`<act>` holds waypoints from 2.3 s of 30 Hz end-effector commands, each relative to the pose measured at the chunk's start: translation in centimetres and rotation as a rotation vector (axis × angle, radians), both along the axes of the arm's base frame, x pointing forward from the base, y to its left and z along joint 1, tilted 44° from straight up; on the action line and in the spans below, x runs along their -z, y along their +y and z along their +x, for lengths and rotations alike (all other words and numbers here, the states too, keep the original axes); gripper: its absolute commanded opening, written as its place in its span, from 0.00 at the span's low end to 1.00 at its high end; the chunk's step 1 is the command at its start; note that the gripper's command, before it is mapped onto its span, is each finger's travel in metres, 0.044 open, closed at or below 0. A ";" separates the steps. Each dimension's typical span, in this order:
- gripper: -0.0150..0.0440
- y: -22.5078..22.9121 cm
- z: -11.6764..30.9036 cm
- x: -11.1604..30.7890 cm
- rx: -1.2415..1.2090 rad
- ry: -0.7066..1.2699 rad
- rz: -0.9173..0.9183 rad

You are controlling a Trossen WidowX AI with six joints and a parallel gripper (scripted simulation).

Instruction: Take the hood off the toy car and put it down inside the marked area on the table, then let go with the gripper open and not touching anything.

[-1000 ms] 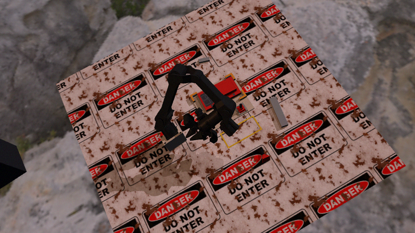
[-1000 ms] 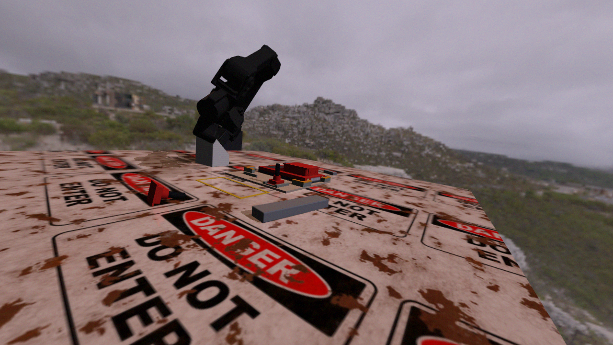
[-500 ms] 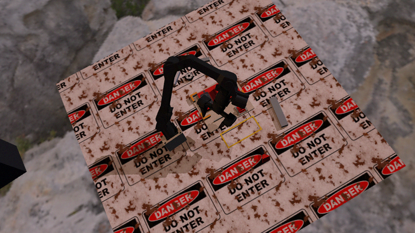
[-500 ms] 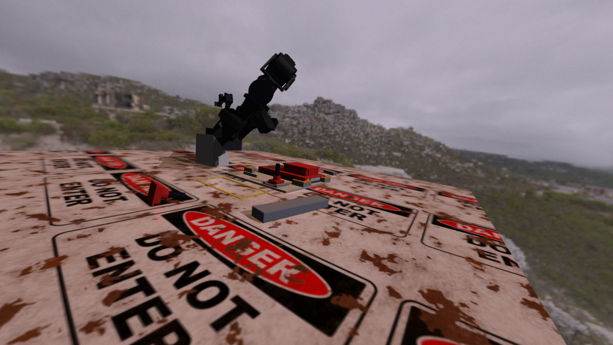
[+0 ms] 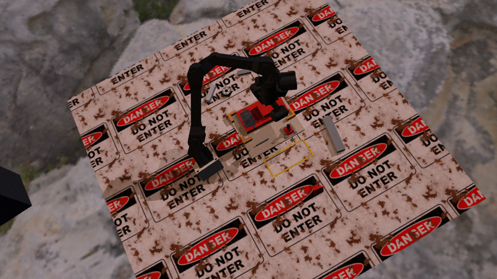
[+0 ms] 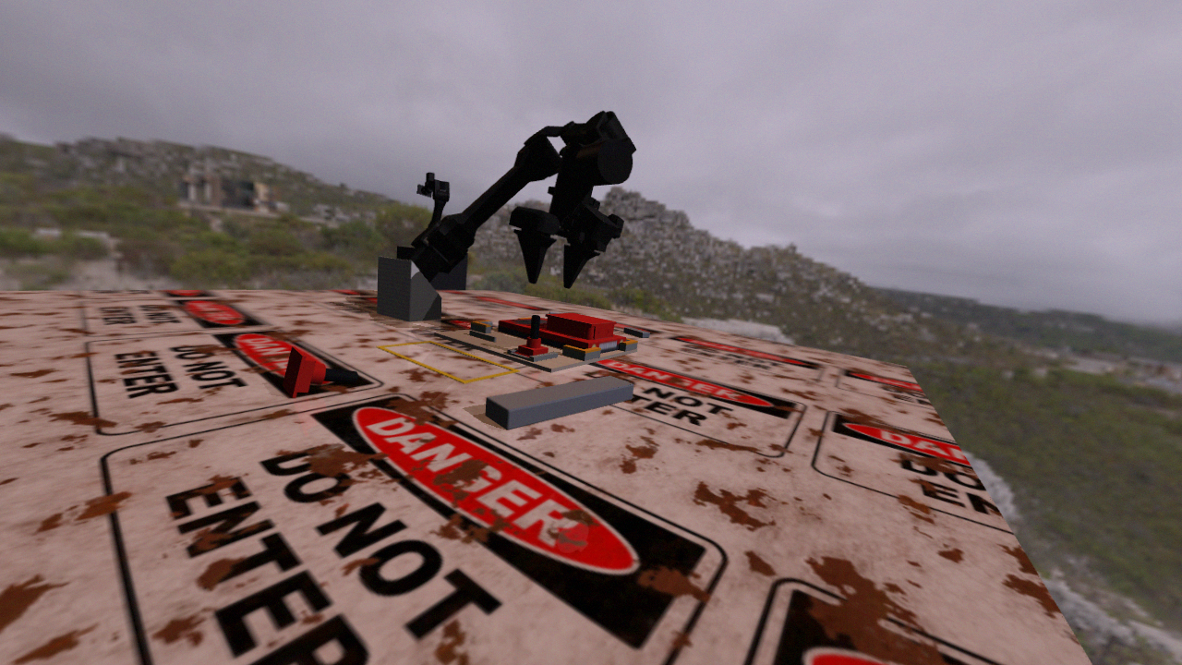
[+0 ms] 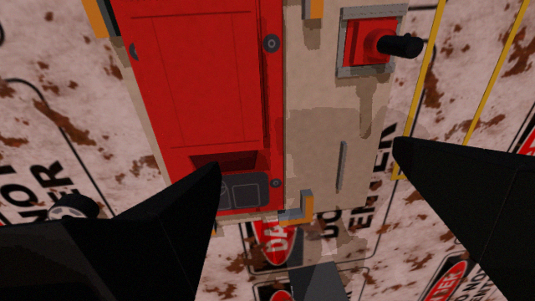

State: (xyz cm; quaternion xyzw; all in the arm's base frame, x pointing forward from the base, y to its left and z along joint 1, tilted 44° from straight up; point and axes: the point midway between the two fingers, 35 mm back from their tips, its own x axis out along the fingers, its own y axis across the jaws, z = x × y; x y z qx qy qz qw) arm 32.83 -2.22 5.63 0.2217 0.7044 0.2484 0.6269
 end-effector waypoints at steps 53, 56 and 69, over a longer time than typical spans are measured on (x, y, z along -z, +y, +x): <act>1.00 4.8 2.9 -1.7 0.151 -0.022 0.068; 1.00 4.9 2.9 -1.6 0.151 -0.022 0.068; 1.00 5.5 2.9 -1.0 0.151 -0.022 0.069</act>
